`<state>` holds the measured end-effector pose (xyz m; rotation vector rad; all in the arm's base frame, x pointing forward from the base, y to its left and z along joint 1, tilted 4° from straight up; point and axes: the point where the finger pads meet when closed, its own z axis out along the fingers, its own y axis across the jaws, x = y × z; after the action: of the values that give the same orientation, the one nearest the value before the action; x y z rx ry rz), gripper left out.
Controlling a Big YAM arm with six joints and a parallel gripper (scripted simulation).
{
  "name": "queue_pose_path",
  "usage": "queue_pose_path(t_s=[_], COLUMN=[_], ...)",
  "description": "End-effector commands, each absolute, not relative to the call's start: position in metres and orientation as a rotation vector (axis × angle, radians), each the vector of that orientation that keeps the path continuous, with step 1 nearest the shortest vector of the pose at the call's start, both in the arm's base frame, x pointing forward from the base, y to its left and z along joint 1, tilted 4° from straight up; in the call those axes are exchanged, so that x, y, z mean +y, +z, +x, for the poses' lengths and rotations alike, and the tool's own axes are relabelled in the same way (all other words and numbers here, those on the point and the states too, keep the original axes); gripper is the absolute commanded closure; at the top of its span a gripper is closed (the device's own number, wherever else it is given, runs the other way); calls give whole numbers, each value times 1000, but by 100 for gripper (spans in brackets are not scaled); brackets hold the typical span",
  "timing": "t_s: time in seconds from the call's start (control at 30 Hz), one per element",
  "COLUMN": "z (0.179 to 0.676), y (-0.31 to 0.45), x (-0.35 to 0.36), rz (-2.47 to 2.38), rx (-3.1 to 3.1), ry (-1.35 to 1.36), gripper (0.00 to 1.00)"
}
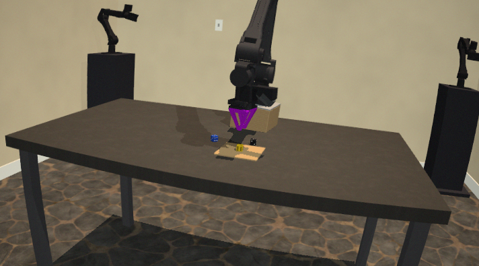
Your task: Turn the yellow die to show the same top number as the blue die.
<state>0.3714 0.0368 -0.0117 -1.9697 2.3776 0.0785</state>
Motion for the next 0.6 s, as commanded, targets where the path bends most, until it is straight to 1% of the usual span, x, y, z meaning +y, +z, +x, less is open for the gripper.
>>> queue_pose_path(t_s=[0.0,0.3,0.4,0.57], z=[374,375,380,373], y=[-17,-30,-20,-40], x=[38,41,40,42], rz=[-1966,-1963,-1943,-1964], rx=[2369,2369,2353,2372], ry=[78,76,47,80], gripper=[66,66,66,66])
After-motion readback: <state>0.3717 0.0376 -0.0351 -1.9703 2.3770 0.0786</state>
